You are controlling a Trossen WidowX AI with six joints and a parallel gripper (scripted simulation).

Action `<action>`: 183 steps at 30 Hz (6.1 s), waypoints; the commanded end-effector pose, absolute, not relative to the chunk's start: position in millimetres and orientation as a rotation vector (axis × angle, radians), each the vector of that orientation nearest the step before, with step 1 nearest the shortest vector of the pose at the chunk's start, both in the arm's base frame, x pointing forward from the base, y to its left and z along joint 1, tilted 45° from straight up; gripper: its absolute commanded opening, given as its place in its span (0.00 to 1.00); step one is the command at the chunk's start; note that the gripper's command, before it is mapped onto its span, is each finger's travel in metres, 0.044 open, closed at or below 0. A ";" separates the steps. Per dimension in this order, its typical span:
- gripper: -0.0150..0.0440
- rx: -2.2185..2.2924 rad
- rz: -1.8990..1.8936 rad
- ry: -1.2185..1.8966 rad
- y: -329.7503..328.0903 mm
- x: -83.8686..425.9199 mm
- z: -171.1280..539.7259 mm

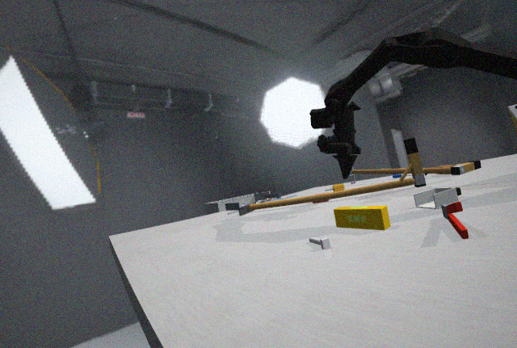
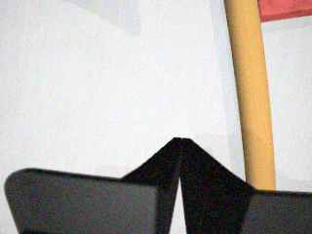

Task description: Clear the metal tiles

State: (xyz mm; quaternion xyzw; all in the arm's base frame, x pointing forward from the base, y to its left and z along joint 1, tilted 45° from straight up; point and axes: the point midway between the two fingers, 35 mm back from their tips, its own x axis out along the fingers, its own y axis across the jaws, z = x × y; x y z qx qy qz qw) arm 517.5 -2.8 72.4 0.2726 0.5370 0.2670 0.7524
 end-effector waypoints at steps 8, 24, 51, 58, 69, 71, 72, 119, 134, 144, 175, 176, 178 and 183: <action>0.25 0.598 0.576 1.176 13.0 518.1 55.9; 0.25 0.602 0.578 1.174 36.2 516.2 34.7; 0.25 0.591 0.582 1.164 22.5 527.3 19.9; 0.25 0.588 0.583 1.160 17.9 530.4 15.7; 0.25 0.583 0.585 1.155 10.7 534.8 8.9; 0.25 0.582 0.586 1.154 9.3 535.6 7.6; 0.25 0.581 0.586 1.154 8.7 536.0 7.0; 0.25 0.560 0.594 1.132 -22.8 550.0 -24.1; 0.25 0.553 0.596 1.124 -32.9 552.9 -34.6; 0.25 0.549 0.598 1.119 -39.5 554.3 -41.7; 0.25 0.532 0.601 1.072 -59.4 554.5 -10.9; 0.25 0.532 0.601 1.072 -59.4 554.5 -10.9; 0.25 0.532 0.601 1.072 -59.4 554.5 -10.9; 0.25 0.532 0.601 1.072 -59.4 554.5 -10.8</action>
